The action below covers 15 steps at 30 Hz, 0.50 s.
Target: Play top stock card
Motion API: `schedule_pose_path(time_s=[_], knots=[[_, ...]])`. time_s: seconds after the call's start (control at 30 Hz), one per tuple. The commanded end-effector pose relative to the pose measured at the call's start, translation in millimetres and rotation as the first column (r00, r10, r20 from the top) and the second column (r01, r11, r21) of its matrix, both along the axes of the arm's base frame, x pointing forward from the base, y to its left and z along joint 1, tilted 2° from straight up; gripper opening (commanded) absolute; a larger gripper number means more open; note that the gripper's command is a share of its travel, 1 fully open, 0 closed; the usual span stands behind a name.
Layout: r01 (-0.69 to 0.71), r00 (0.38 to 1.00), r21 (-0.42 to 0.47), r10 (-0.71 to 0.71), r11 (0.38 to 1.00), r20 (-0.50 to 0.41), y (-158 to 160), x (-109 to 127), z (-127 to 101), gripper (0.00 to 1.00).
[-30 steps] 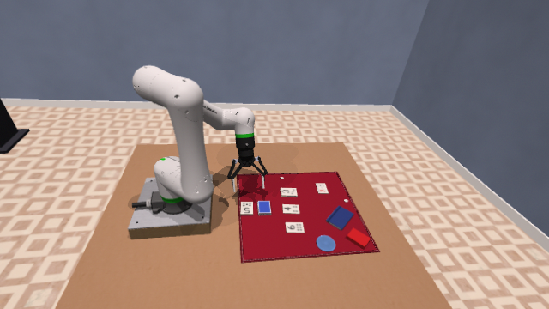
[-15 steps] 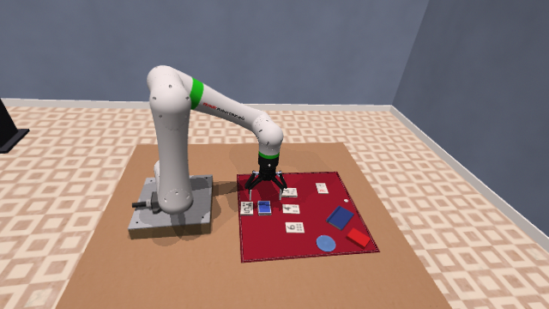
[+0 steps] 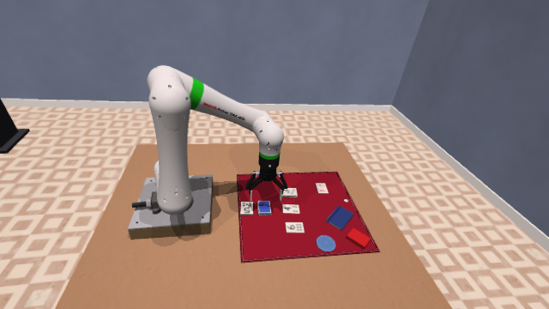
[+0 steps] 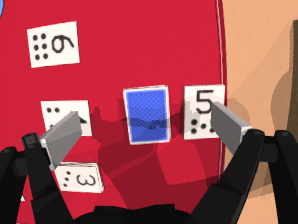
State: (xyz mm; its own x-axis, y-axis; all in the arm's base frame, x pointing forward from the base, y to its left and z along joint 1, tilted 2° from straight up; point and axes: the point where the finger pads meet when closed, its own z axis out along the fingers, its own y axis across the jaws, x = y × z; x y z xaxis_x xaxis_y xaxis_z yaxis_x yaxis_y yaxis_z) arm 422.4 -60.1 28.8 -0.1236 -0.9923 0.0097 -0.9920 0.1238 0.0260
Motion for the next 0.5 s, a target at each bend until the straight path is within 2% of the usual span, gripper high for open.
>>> schedule_pose_path(time_s=[0.0,0.47], knots=[[0.000,1.000,0.000,0.000,1.000,0.000,0.0,0.2,0.1,0.50],[0.000,1.000,0.000,0.000,1.000,0.000,0.0,-0.1,-11.5,0.50]])
